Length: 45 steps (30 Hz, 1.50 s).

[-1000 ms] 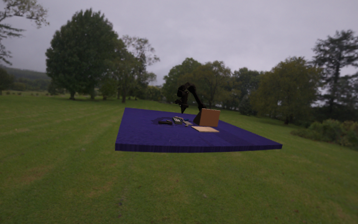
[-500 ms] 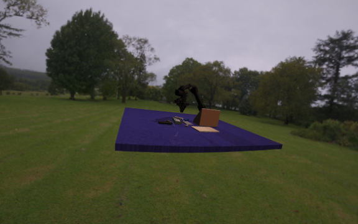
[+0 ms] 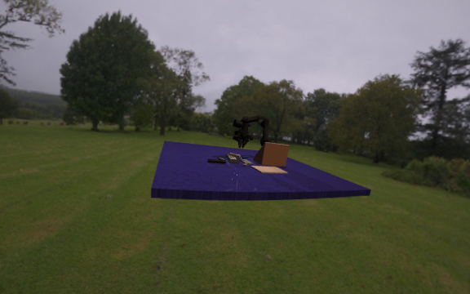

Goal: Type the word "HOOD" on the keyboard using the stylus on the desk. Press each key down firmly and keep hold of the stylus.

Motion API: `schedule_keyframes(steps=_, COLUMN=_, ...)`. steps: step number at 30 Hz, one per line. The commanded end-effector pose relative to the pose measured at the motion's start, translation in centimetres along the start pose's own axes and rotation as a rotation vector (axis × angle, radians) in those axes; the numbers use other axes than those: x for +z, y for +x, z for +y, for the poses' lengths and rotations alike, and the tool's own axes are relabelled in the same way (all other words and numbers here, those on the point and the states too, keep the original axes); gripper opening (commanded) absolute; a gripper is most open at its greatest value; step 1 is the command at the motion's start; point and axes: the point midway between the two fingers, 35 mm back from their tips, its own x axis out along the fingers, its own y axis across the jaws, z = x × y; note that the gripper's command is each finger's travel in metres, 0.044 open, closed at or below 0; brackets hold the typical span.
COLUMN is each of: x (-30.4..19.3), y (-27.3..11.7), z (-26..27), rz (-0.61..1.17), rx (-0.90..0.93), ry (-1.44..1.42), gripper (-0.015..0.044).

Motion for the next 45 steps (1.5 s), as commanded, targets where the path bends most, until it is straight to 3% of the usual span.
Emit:
schedule_keyframes(steps=1, x=-5.2, y=0.5, z=-0.2, rz=-0.183, rx=-0.045, ry=-0.305, gripper=0.015)
schedule_keyframes(steps=45, x=-6.7, y=2.4, z=-0.6, rz=-0.206, rx=-0.089, ry=-0.37, gripper=0.015)
